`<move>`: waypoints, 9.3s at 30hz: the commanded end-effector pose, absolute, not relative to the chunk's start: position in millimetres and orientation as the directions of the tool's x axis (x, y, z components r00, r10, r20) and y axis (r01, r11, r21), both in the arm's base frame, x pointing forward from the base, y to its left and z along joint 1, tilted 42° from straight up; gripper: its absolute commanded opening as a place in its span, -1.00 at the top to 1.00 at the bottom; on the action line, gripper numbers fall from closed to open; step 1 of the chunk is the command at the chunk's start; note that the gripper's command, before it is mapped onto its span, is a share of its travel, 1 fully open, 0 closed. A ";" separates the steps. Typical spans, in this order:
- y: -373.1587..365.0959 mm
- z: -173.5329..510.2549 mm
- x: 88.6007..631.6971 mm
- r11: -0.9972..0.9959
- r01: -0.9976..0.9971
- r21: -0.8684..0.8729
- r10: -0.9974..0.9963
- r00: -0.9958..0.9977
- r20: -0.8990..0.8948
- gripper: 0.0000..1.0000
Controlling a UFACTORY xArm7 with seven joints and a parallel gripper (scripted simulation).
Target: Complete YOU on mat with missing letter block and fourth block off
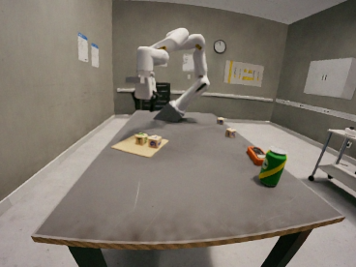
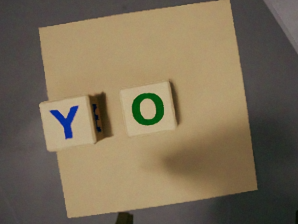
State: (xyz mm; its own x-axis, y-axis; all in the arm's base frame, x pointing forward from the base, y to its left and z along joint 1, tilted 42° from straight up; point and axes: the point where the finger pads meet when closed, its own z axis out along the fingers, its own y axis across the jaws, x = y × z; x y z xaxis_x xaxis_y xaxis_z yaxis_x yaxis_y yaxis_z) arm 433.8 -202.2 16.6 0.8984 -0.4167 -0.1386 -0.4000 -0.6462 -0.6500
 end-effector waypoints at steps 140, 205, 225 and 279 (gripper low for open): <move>202.1 302.3 297.0 -0.498 0.834 -0.236 0.581 0.524 0.623 -1.00; 207.7 286.8 304.8 -0.709 0.513 -0.484 0.295 0.839 0.457 -0.75; 222.4 270.7 308.3 -0.709 0.513 -0.483 0.295 0.839 0.457 -0.75; 240.6 250.9 312.7 -0.709 0.513 -0.483 0.295 0.839 0.457 -0.75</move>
